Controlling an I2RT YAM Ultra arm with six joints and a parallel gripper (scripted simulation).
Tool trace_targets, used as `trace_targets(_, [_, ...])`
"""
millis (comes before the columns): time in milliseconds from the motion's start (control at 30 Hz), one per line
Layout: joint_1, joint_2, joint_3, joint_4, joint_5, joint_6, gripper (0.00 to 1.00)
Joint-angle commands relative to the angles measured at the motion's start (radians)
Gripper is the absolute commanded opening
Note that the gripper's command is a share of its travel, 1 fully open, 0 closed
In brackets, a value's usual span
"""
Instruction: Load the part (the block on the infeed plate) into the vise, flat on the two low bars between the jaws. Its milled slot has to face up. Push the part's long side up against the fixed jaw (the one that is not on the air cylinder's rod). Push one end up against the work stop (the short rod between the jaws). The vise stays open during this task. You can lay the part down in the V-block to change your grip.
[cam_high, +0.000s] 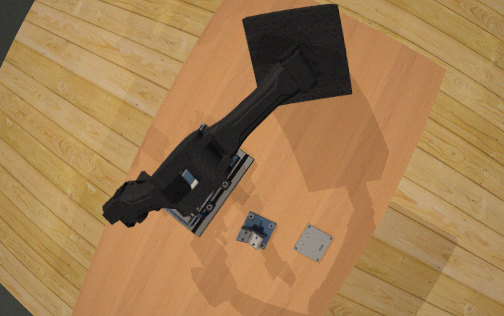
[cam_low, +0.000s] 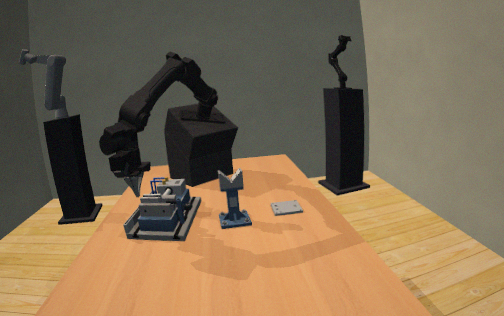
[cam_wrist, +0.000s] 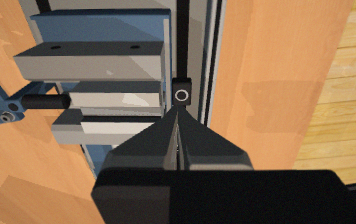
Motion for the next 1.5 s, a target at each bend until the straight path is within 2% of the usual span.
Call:
trace_targets(0, [-0.005, -0.018, -0.005, 0.016, 0.005, 0.009, 0.0])
trace_targets(1467, [-0.002, -0.007, 0.006, 0.026, 0.006, 0.014, 0.0])
